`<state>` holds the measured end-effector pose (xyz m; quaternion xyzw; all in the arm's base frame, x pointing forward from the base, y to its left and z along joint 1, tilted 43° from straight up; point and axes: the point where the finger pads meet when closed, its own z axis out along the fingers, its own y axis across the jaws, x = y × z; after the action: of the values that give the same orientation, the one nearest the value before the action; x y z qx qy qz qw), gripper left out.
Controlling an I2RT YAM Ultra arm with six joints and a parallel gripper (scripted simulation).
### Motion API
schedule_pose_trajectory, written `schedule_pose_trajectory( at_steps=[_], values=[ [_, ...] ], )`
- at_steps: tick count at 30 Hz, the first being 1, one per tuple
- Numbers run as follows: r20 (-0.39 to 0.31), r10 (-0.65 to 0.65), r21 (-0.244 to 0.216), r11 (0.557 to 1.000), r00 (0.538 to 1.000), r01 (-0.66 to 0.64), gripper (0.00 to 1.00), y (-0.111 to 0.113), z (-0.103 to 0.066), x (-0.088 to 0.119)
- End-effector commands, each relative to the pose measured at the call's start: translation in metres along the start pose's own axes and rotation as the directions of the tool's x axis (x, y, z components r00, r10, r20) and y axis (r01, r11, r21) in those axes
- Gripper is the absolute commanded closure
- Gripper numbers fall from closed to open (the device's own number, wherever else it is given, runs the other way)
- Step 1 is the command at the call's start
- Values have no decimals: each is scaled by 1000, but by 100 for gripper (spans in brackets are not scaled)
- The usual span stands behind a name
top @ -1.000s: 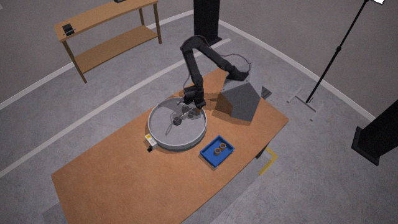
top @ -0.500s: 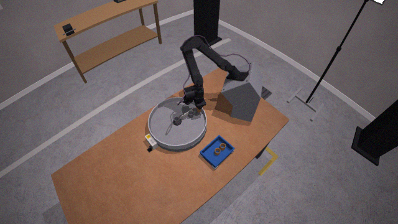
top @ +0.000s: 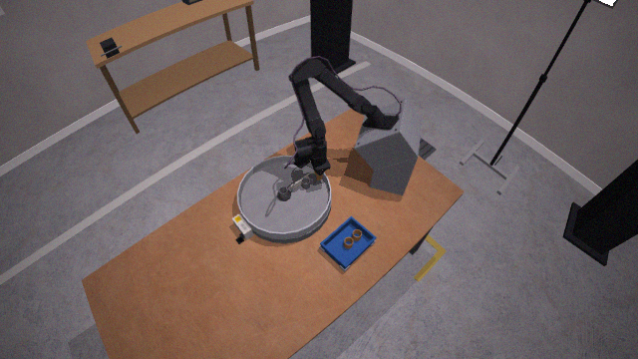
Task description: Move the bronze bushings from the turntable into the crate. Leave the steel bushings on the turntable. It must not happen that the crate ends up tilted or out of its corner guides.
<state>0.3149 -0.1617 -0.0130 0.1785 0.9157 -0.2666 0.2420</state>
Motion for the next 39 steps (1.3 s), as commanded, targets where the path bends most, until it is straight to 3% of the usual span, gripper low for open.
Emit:
schedule_pose_trajectory(
  at_steps=[1,39],
  values=[
    [60,15,-12,1000,998,-14,85,2,-6,-23],
    [39,1,-13,1000,999,-1,85,2,-6,-14]
  ],
)
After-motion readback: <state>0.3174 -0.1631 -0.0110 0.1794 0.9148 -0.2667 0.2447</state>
